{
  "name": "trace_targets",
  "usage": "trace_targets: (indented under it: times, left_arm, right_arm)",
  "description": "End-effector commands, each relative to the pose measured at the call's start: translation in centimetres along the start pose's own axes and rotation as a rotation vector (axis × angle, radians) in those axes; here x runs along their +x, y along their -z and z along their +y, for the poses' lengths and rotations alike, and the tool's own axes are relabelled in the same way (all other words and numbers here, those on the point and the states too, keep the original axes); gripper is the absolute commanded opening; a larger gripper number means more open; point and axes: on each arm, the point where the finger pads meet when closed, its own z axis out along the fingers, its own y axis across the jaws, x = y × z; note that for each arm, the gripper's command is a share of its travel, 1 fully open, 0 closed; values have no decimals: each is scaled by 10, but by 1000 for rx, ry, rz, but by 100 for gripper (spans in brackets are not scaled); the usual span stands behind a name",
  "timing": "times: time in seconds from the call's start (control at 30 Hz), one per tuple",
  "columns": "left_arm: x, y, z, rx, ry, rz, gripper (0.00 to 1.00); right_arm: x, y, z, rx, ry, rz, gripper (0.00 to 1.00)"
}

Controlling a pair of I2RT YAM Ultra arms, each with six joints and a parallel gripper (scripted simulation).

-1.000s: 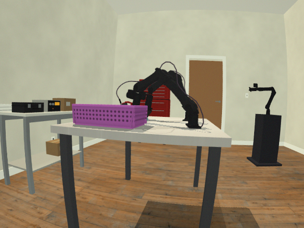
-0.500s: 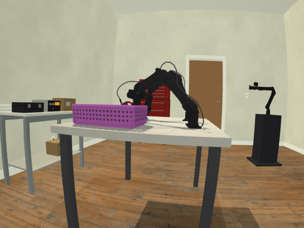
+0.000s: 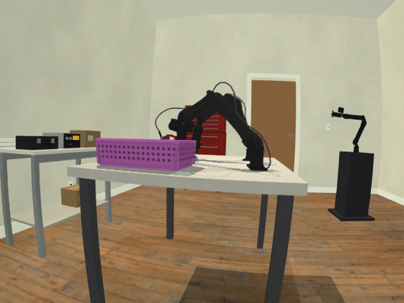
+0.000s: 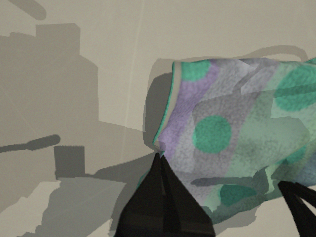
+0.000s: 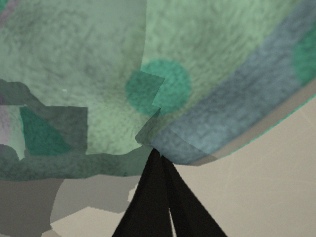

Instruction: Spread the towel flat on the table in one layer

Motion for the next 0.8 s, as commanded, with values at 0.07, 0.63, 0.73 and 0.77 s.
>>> trace_targets:
  times: [0.07,0.63,0.73,0.77]
  left_arm:
    - [-12,30,10,-18,0,-27,0]
    - [-13,44,10,-26,-2,-14,0]
    - [-13,44,10,-27,-2,-13,0]
    - [-13,44,10,-27,-2,-13,0]
  right_arm:
    - [21,0,-12,29,5,44,0]
    - [9,24,-7,30,9,29,0]
    - [9,24,-7,30,9,29,0]
    - [9,24,-7,30,9,29,0]
